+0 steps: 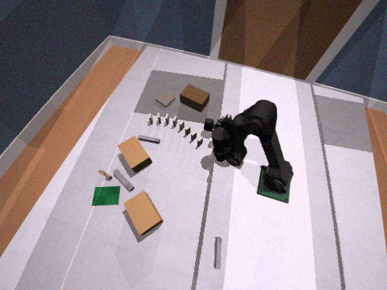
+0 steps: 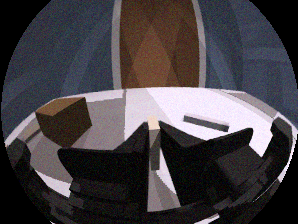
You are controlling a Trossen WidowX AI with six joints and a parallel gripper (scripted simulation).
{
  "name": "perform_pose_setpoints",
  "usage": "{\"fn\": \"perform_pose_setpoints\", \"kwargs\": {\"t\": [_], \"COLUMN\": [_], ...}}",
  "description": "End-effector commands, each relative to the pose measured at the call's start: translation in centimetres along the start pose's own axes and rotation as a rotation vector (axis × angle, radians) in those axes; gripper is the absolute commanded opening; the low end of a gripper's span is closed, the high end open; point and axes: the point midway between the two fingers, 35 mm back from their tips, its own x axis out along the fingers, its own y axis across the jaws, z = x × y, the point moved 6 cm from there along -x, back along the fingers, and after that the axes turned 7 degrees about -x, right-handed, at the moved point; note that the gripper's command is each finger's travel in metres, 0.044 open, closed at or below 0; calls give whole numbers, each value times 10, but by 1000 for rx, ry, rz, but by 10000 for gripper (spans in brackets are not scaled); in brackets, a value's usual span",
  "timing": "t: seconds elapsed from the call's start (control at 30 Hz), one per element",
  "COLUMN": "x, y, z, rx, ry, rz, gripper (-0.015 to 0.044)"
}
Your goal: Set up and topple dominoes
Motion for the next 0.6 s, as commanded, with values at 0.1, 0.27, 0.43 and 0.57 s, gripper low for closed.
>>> {"fn": "perform_pose_setpoints", "kwargs": {"t": [0.1, 0.27, 0.43, 0.57], "x": [0, 0, 0, 0], "y": [0, 0, 0, 0], "z": [0, 0, 0, 1], "rx": [7, 7, 7, 7], "ry": [0, 0, 0, 0], "rz": [2, 2, 2, 2], "gripper": [75, 207, 338, 440]}}
